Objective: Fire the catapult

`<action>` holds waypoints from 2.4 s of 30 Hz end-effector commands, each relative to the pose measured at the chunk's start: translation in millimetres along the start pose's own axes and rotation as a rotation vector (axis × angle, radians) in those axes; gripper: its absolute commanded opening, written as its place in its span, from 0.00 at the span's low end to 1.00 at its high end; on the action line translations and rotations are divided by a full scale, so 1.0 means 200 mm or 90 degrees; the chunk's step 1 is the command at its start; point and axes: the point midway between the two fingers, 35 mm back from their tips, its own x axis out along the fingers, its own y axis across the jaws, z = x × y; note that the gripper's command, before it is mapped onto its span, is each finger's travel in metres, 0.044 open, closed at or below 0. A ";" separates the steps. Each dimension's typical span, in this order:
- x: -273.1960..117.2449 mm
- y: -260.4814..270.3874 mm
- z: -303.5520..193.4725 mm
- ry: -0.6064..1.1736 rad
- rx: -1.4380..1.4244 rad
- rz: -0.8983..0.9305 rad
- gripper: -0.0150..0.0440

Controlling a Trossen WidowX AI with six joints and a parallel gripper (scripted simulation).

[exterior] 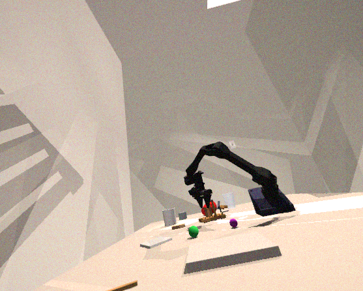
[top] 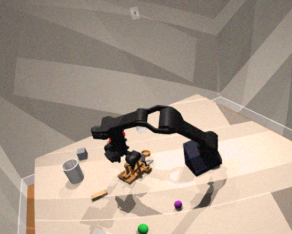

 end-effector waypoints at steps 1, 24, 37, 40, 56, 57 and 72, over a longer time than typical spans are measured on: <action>0.03 0.00 0.00 -0.001 0.004 0.002 1.00; 0.18 0.01 0.00 0.000 0.000 0.002 0.96; 0.18 0.01 0.00 0.000 0.000 0.002 0.48; 0.18 0.01 0.00 0.000 0.000 0.002 0.44; -0.06 0.00 -0.01 0.001 0.140 0.002 0.25; -0.06 0.00 -0.01 0.001 0.161 0.002 0.25; -0.06 -0.06 -0.02 0.000 0.485 0.002 0.25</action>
